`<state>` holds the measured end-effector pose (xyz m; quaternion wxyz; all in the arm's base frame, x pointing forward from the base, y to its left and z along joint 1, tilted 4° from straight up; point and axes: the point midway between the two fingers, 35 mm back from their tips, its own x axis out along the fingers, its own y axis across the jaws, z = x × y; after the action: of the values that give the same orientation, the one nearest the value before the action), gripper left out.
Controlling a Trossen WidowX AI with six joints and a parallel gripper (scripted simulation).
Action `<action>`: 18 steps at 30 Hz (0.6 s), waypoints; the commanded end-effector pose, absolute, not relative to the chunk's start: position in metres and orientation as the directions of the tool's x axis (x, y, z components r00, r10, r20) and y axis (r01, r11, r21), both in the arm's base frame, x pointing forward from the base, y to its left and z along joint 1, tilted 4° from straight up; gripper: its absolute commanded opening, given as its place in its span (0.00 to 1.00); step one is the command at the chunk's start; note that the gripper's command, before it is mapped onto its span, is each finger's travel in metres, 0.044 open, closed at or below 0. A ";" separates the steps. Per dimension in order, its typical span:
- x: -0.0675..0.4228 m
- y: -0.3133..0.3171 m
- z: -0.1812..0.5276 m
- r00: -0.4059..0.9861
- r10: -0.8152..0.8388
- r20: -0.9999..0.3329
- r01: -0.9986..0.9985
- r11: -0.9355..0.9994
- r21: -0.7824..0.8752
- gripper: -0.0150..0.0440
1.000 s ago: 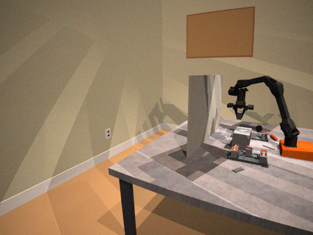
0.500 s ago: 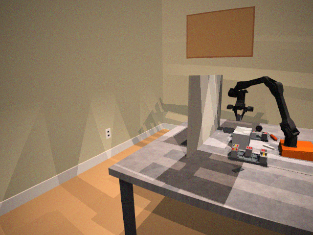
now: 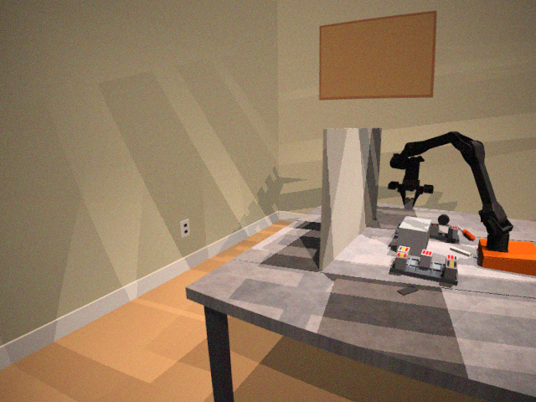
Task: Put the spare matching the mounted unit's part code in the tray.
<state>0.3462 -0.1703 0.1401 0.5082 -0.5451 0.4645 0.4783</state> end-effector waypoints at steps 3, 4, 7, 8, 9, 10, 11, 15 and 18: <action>0.346 -0.169 0.133 0.106 -0.014 -0.994 -0.993 -0.050 -0.105 0.25; 0.346 -0.169 0.132 0.106 -0.014 -0.994 -0.993 -0.050 -0.105 0.25; 0.346 -0.169 0.130 0.106 -0.014 -0.994 -0.993 -0.050 -0.105 0.25; 0.346 -0.169 0.129 0.106 -0.014 -0.994 -0.993 -0.050 -0.105 0.25; 0.347 -0.169 0.129 0.106 -0.014 -0.994 -0.993 -0.050 -0.105 0.25; 0.347 -0.169 0.128 0.106 -0.014 -0.994 -0.993 -0.050 -0.105 0.25; 0.347 -0.169 0.127 0.106 -0.014 -0.994 -0.993 -0.050 -0.105 0.25; 0.347 -0.170 0.124 0.106 -0.014 -0.994 -0.993 -0.050 -0.105 0.25; 0.347 -0.170 0.121 0.106 -0.014 -0.994 -0.993 -0.050 -0.105 0.25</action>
<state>0.3482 -0.1706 0.1260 0.5080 -0.5455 0.4641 0.4786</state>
